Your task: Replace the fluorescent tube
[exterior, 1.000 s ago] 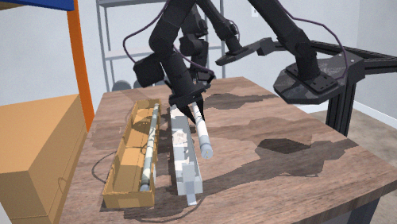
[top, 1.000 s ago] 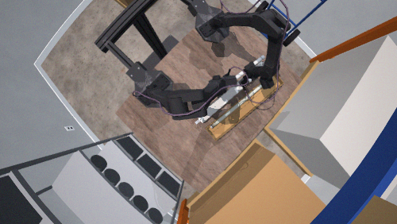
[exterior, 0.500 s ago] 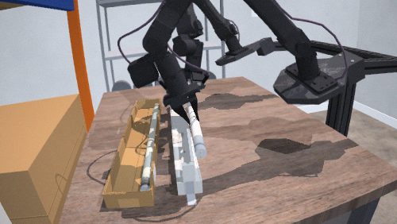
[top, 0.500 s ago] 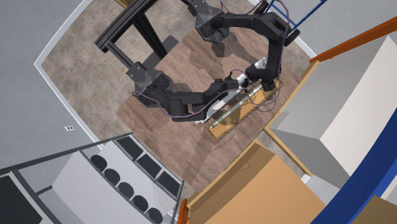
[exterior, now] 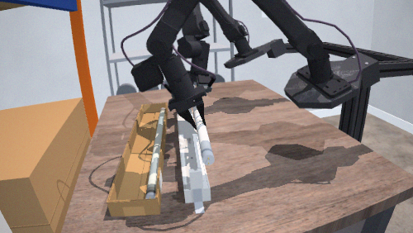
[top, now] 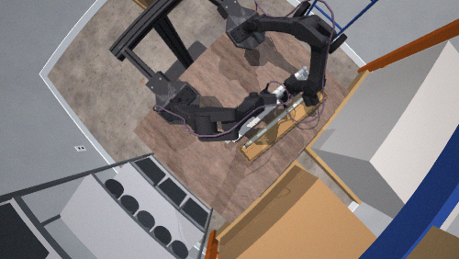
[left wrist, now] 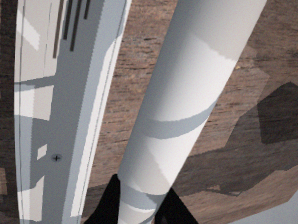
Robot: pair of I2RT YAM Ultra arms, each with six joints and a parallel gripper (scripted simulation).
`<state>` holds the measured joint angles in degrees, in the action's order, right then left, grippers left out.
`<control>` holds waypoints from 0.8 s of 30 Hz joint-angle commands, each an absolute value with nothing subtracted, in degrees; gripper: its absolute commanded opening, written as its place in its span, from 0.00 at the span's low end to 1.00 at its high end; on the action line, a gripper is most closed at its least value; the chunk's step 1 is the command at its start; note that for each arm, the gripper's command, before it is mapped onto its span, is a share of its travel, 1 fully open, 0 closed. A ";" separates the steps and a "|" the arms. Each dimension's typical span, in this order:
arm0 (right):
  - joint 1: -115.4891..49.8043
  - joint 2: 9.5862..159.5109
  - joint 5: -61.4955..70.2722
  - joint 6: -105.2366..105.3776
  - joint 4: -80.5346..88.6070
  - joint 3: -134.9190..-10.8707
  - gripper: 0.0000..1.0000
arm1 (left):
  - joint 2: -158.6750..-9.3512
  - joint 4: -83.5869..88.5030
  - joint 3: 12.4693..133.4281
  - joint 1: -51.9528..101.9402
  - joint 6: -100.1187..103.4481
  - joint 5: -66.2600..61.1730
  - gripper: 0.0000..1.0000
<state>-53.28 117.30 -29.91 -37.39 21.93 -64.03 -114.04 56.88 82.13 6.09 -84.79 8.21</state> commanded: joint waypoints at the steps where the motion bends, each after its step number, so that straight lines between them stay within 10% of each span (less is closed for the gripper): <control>1: -54.36 117.05 -29.26 -37.12 20.89 -66.10 0.11 | -113.97 58.69 83.48 7.04 -85.27 7.01 0.11; 24: -50.06 116.53 -28.44 -42.46 21.95 -68.52 0.11 | -117.79 62.12 89.93 7.30 -83.47 6.77 0.11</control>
